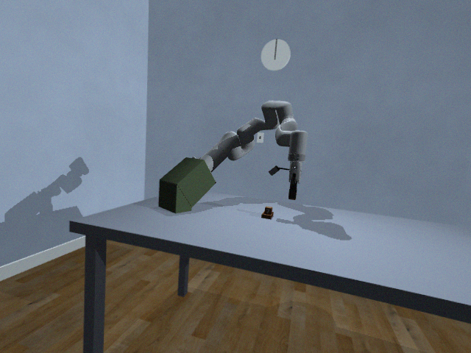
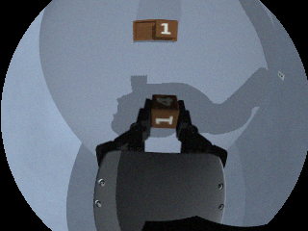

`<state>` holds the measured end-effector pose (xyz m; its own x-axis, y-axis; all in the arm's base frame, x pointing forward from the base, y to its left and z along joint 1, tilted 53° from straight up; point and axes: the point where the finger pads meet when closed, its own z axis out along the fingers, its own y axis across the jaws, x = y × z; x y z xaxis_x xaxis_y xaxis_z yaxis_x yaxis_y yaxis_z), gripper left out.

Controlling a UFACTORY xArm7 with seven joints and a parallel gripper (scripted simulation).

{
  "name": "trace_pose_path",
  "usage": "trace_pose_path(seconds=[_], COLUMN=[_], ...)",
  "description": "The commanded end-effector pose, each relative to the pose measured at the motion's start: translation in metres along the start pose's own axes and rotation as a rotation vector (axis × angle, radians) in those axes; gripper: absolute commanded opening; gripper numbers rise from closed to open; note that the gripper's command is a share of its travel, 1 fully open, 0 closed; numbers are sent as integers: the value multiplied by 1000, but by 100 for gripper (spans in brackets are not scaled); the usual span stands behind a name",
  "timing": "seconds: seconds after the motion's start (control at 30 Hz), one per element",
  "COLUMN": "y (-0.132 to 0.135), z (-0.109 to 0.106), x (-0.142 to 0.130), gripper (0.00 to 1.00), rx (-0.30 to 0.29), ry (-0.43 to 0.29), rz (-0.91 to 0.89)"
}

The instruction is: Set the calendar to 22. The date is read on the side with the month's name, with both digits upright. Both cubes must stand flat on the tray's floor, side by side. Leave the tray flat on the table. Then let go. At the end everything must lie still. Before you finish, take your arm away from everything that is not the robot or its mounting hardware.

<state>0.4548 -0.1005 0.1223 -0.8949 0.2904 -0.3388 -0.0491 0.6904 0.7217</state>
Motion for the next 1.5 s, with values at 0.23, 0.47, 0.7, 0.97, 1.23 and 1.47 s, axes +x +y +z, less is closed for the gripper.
trace_pose_path(seconds=[0.23, 0.47, 0.7, 0.97, 1.23, 1.47], y=[-1, 0, 0, 0, 0, 0], z=[24, 57, 77, 90, 90, 90], x=[-2, -3, -3, -3, -3, -3], gripper=[29, 29, 29, 29, 29, 29], rx=[2, 2, 2, 2, 2, 2], ry=[-3, -3, -3, -3, -3, -3], rz=[5, 5, 5, 5, 5, 5])
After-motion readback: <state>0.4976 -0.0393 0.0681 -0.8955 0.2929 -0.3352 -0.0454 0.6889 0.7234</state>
